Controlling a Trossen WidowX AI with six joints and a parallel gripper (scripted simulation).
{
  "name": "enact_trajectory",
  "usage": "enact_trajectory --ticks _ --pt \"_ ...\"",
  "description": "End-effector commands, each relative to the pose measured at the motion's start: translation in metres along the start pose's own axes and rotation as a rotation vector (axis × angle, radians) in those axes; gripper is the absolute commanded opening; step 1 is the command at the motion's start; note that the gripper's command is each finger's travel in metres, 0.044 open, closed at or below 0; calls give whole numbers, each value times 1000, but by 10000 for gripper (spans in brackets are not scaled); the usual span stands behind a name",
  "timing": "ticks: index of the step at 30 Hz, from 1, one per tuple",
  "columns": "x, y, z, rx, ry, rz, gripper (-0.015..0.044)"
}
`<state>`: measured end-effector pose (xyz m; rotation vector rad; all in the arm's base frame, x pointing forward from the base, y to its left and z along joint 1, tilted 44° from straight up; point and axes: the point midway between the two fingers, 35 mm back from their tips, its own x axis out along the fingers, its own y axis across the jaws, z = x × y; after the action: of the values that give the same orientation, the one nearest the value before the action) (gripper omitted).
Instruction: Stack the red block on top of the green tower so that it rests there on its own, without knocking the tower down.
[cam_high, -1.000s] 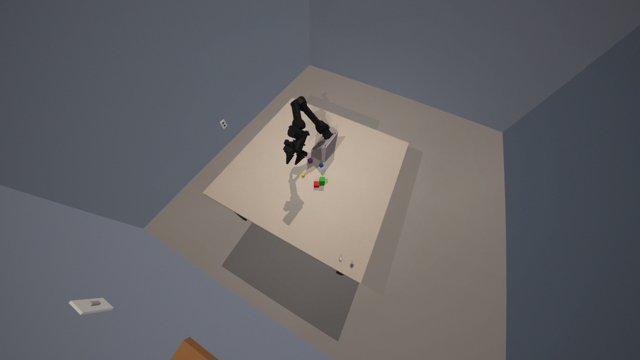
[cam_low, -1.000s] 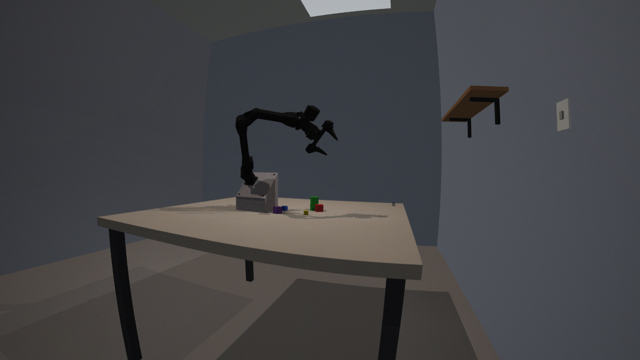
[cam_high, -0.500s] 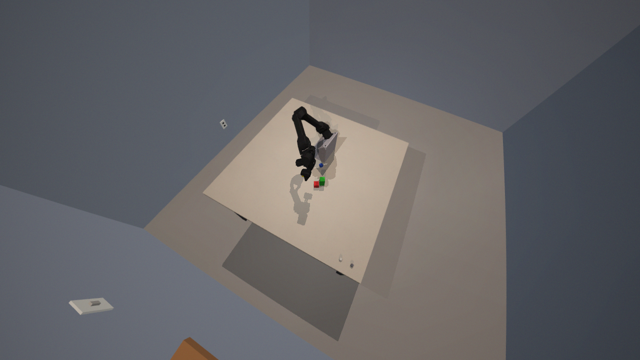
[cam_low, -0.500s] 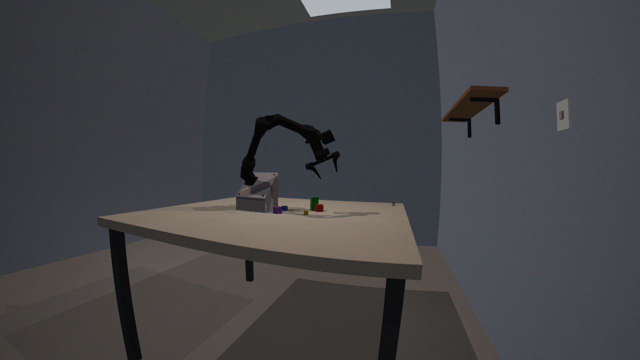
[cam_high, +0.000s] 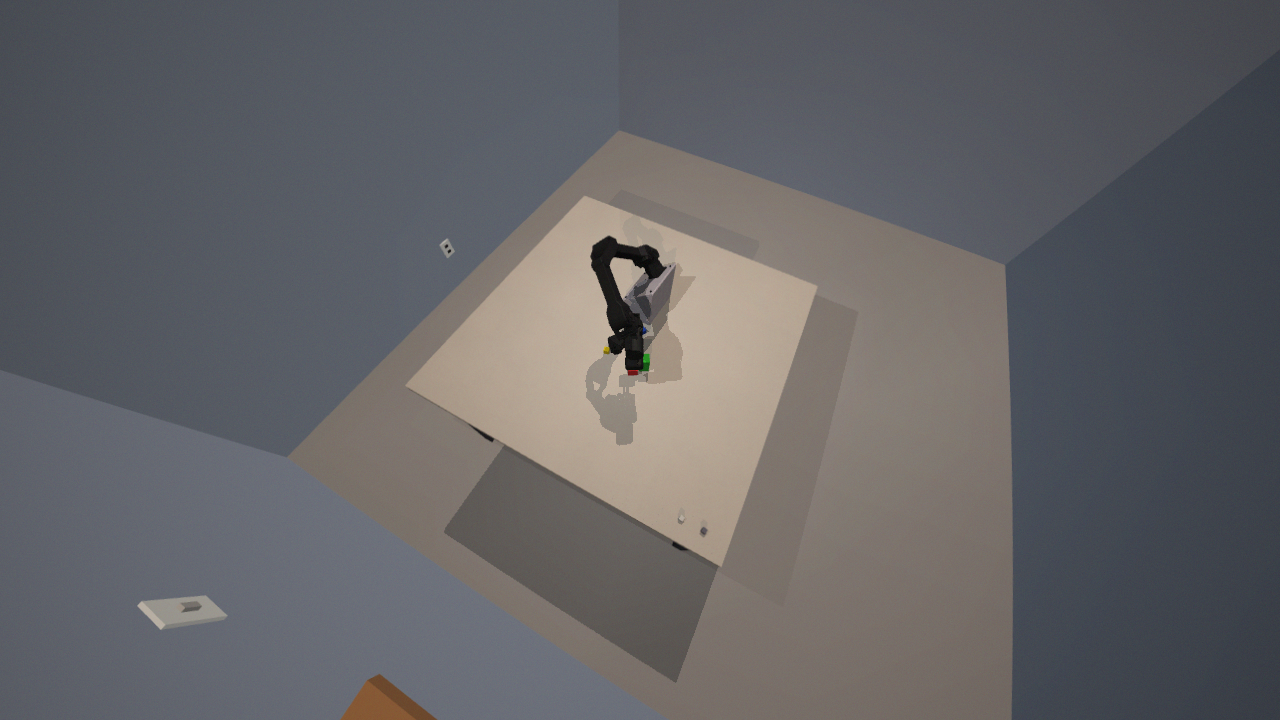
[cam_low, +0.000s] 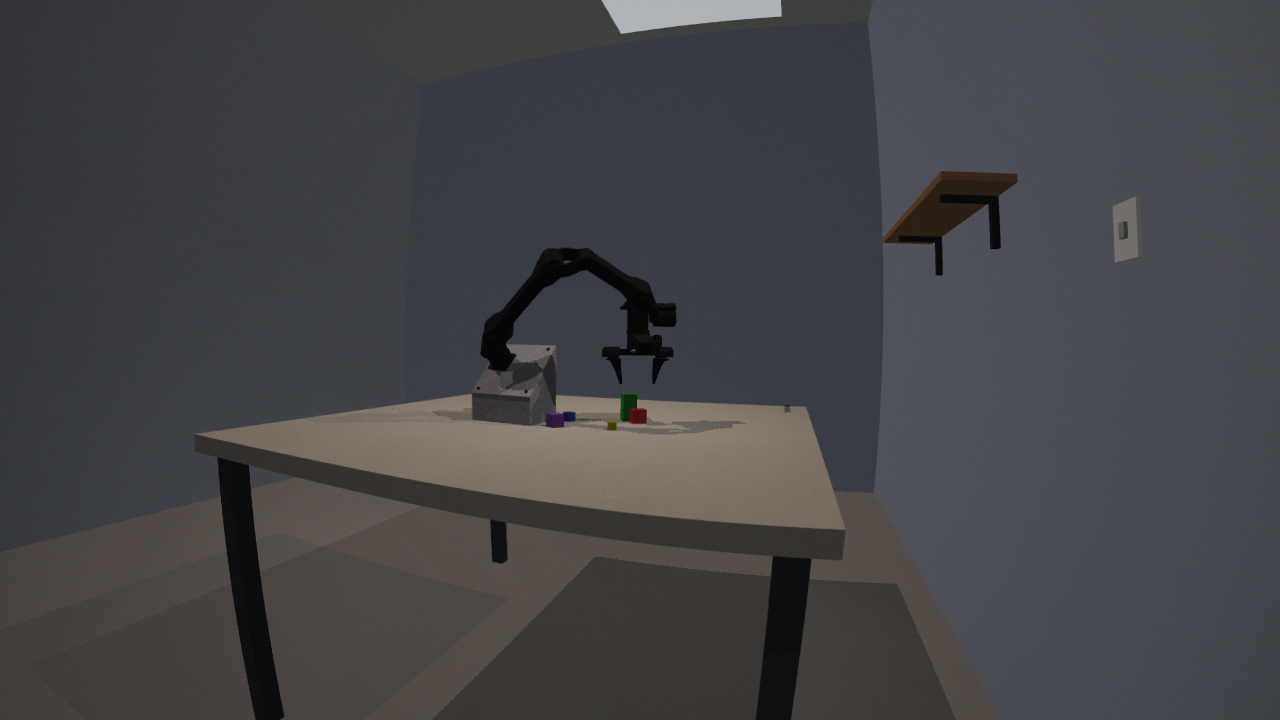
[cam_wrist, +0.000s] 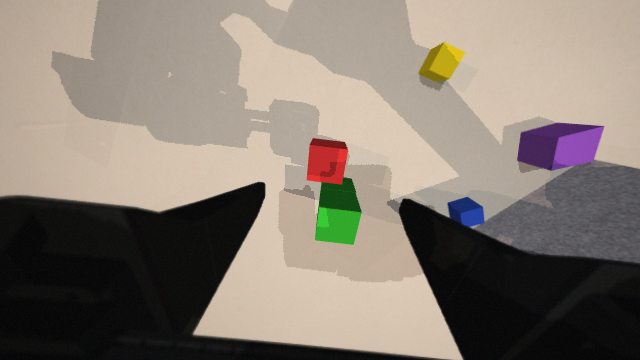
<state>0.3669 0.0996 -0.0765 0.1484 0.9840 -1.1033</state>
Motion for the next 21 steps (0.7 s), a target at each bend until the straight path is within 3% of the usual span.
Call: enact_trajectory --ticks 1,11,21 --pt "1 2 -1 -4 7 -15 440" --pt "53 1 -1 -4 5 -16 440" --pt "59 3 0 -4 5 -16 440"
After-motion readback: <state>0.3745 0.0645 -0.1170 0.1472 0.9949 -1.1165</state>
